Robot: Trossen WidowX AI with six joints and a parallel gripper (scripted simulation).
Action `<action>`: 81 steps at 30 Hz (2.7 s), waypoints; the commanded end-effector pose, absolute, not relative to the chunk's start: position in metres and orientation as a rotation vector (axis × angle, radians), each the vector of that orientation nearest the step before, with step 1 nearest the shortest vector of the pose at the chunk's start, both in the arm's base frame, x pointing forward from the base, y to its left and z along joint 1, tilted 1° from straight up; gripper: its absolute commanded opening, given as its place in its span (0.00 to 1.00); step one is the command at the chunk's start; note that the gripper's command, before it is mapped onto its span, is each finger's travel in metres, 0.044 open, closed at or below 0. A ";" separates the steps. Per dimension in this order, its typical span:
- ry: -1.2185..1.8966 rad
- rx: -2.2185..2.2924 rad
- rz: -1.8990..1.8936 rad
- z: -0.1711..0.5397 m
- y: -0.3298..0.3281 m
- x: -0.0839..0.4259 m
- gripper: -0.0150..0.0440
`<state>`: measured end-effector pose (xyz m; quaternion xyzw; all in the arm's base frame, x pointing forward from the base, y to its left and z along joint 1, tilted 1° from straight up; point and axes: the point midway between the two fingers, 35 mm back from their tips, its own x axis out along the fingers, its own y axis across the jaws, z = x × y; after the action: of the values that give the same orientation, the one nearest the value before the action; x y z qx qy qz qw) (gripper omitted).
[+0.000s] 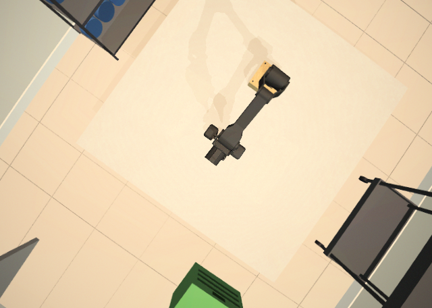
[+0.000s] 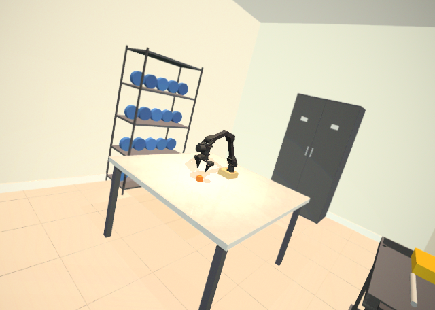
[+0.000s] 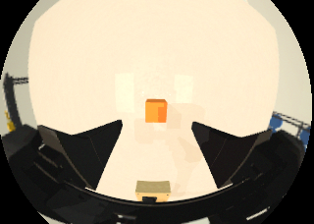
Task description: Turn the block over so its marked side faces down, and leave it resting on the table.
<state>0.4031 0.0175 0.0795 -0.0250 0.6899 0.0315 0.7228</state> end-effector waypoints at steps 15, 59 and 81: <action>1.553 -0.060 0.069 0.036 0.018 0.400 1.00; 1.553 -0.060 0.069 0.008 0.018 0.400 0.39; 1.435 -0.054 0.071 0.032 0.018 0.403 0.25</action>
<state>0.4032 0.0177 0.0340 -0.0257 0.6722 0.0314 0.7393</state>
